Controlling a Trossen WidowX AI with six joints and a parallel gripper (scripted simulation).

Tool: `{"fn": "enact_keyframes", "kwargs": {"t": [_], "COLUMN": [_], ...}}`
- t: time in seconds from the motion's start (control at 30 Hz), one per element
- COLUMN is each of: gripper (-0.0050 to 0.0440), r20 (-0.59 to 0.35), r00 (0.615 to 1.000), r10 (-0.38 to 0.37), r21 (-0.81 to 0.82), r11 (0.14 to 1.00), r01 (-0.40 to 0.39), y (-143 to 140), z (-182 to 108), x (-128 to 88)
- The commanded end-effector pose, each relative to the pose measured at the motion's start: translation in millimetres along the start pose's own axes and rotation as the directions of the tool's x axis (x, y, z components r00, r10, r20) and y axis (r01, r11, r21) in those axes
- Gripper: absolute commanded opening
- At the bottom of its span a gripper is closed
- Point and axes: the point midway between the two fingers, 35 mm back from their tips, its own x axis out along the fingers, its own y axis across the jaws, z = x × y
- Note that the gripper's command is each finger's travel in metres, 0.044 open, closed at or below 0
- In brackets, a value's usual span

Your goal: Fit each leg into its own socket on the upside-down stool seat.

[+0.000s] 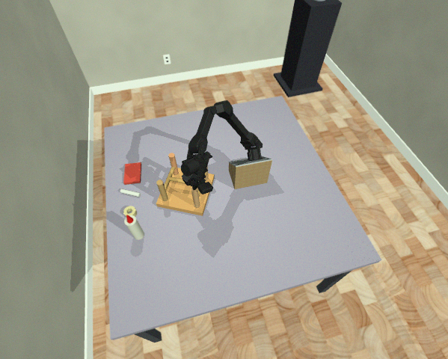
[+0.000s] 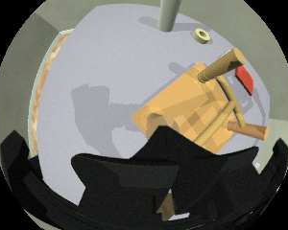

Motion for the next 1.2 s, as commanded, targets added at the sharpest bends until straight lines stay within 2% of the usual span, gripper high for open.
{"fn": "enact_keyframes", "kwargs": {"t": [0.0, 0.23, 1.17], "gripper": [0.0000, 0.0000, 0.0000], "r20": [-0.064, -0.061, -0.017], "r00": [0.998, 0.998, 1.000], "r10": [-0.003, -0.003, -0.001], "r21": [0.001, 0.001, 0.000], "r11": [1.000, 1.000, 1.000], "r01": [0.004, 0.004, 0.001], "y": [-4.4, -4.2, -1.2], "z": [-13.0, -11.7, 4.4], "x": [24.3, 22.0, -13.6]}}
